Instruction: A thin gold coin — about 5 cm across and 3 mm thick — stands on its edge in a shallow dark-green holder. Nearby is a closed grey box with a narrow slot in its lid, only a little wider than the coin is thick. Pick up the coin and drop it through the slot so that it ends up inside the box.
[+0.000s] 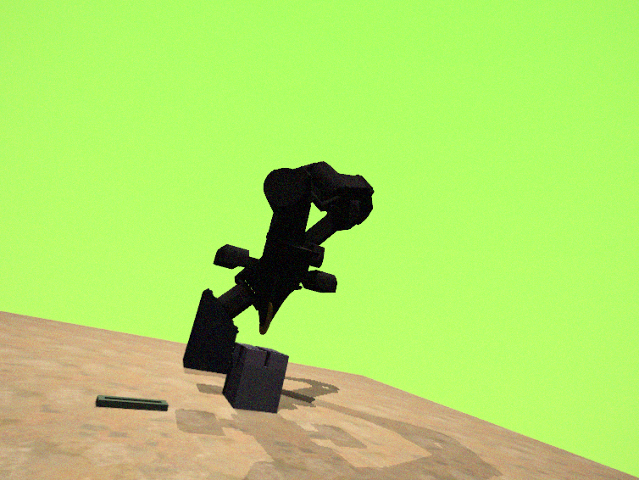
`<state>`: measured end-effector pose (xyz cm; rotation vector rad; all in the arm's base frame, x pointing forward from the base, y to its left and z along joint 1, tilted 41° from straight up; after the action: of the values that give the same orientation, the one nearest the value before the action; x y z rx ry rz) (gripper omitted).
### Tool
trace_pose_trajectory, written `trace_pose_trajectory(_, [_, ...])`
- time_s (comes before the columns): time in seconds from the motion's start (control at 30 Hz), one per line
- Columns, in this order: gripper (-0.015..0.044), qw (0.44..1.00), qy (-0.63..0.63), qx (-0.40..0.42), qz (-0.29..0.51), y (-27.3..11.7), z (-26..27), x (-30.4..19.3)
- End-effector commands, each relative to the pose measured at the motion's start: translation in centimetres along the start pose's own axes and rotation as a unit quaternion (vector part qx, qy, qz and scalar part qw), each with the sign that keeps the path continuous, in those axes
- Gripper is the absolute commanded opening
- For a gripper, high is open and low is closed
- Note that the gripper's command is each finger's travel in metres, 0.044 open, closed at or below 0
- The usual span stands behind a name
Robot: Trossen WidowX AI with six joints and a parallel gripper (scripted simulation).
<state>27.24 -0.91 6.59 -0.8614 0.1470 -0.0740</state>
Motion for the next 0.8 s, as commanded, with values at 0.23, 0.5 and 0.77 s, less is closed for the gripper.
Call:
trace_pose_trajectory(0.23, [0.0, 1.0, 0.0, 0.0, 0.0, -0.02, -0.09, 0.15])
trace_pose_trajectory(0.5, [0.0, 1.0, 0.0, 0.0, 0.0, -0.05, 0.18, -0.18])
trace_pose_trajectory(0.77, [0.0, 1.0, -0.003, 0.0, 0.0, -0.28, 0.41, -0.21])
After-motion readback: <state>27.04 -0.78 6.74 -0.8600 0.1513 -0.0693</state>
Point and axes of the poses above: the point midway between the two fingers, 35 mm back from their tips, its own y axis out along the fingers, its own z axis across the jaws, x = y × z, the point moved 3 cm from there along -y, back along the fingers, and after that the axes turned 13 degrees about y, right-handed, at the moved point
